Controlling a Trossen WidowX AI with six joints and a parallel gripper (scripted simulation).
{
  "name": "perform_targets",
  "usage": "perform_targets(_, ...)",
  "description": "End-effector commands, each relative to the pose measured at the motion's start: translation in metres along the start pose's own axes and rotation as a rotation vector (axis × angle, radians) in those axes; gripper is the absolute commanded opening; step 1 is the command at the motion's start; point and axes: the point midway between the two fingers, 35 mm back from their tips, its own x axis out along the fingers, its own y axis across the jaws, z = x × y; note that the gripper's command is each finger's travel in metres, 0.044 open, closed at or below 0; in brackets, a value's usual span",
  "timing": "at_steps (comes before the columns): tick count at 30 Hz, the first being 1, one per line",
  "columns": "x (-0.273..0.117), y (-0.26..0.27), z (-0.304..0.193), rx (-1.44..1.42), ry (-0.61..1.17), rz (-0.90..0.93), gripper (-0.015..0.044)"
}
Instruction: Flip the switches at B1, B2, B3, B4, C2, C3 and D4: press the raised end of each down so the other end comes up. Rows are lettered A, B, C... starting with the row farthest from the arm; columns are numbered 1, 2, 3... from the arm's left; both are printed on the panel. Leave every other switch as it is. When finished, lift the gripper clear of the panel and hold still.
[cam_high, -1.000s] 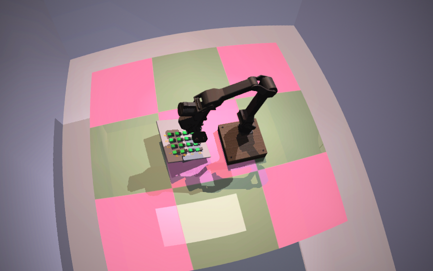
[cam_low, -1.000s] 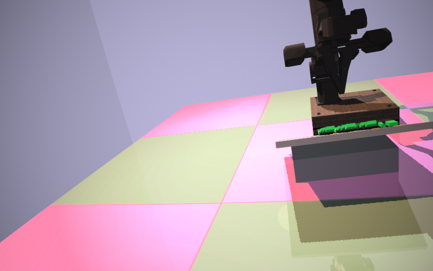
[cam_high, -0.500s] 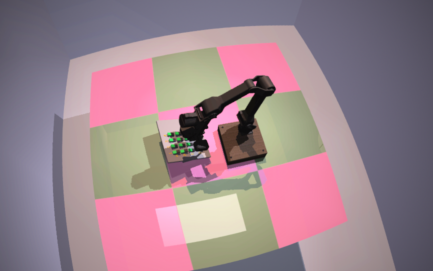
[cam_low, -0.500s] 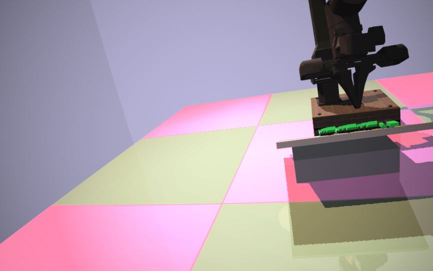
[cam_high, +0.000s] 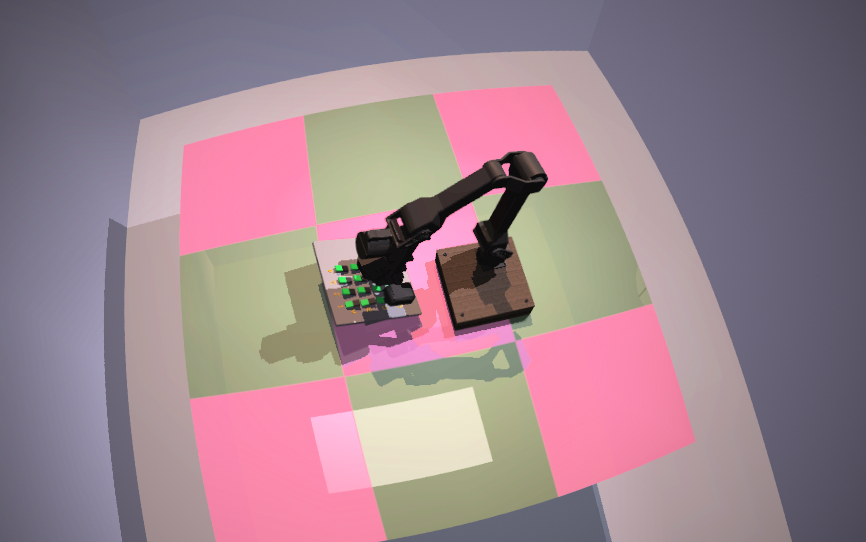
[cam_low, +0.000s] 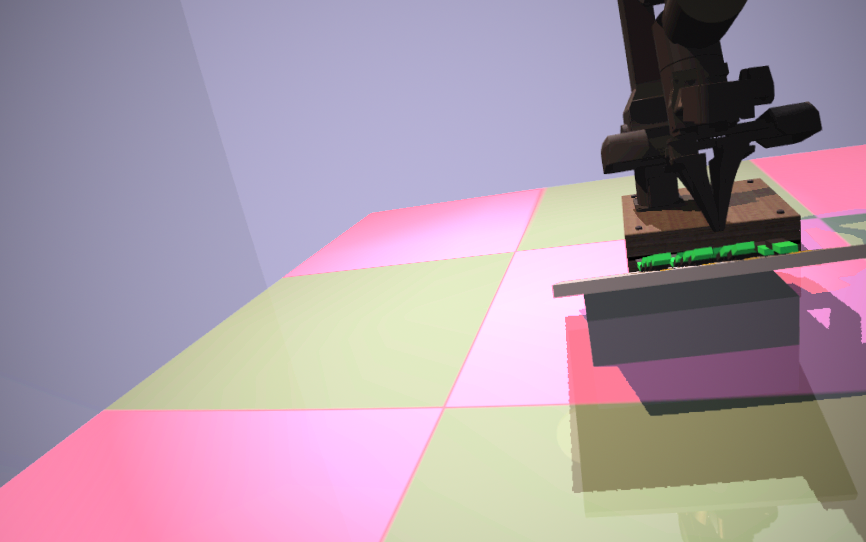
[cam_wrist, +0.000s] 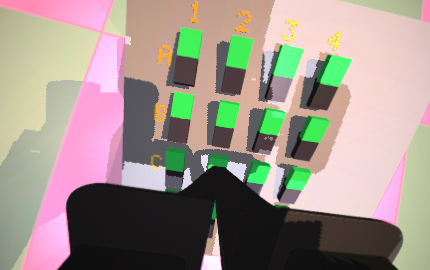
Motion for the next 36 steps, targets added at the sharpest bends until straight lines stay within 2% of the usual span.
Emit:
perform_targets(1, 0.0095, -0.0010, -0.0026, 0.004, 0.014, -0.007, 0.0000)
perform_targets(36, 0.0136, -0.0010, -0.0026, 0.004, 0.014, -0.007, 0.0000)
